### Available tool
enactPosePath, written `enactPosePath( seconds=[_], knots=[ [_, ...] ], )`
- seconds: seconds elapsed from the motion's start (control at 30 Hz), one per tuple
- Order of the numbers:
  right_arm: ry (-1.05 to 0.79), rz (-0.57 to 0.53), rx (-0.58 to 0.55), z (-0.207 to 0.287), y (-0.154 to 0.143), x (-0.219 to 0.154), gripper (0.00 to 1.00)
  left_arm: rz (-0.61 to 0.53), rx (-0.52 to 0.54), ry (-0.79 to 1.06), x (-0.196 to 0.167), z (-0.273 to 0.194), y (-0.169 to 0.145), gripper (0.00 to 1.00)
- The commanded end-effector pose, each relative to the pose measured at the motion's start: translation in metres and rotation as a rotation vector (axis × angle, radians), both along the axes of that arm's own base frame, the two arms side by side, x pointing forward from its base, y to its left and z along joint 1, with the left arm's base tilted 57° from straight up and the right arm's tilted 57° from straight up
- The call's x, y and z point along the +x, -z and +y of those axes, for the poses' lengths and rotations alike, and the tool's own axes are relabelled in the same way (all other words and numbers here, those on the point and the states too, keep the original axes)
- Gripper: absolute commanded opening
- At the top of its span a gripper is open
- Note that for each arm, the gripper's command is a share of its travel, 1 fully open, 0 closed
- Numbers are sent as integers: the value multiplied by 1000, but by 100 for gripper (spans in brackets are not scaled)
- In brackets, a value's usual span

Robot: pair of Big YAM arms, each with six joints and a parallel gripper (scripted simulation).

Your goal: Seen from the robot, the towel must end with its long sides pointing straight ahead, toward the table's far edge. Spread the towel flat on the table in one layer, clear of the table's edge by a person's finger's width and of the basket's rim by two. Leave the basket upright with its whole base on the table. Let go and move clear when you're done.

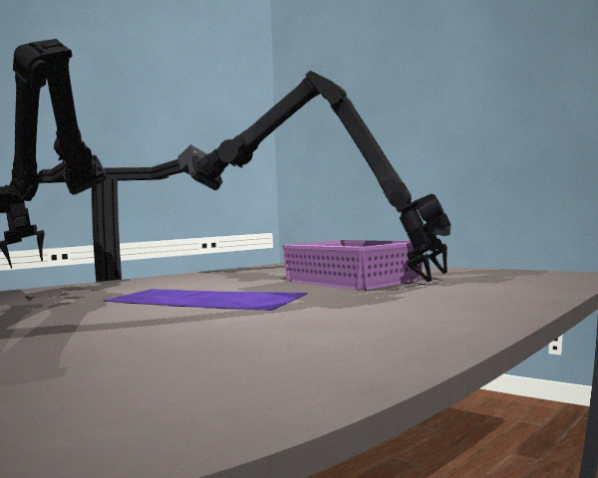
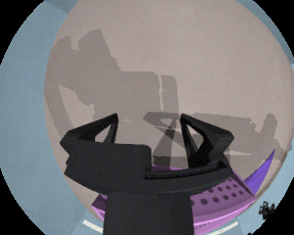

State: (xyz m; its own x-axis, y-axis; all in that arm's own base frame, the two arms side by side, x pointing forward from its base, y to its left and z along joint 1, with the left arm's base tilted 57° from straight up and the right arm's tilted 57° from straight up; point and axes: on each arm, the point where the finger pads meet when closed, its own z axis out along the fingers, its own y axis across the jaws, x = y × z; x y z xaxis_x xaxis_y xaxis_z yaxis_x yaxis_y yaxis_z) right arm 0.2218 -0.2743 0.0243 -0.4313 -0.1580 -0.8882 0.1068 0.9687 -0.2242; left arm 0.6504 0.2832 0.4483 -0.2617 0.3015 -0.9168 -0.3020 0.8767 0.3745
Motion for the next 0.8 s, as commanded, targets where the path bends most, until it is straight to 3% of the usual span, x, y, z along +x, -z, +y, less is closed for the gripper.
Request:
enactPosePath(
  seconds=[0.0, 0.13, 0.27, 0.3, 0.5, 0.57, 0.63, 0.77],
  knots=[
    [-88, 39, -131, 18, 14, 18, 100, -106, 71, 48, -2, -49, -49, 100],
    [-284, 105, -299, 67, 38, 53, 100, -150, 100, 163, 14, -178, 7, 100],
    [-466, 149, -456, 117, 58, 75, 100, -167, 113, 233, 2, -261, 52, 100],
    [-511, 157, -496, 130, 62, 79, 100, -136, 116, 247, 4, -276, 82, 100],
    [-777, 181, -745, 205, 84, 89, 100, -70, 149, 307, -33, -349, 178, 100],
    [-777, 181, -745, 205, 84, 89, 100, -70, 149, 307, -33, -349, 178, 100],
    [-851, 181, -817, 226, 90, 88, 100, -84, 157, 319, -52, -365, 183, 100],
    [-986, 172, -953, 264, 98, 82, 100, -34, 177, 345, -79, -390, 233, 100]
  ],
)
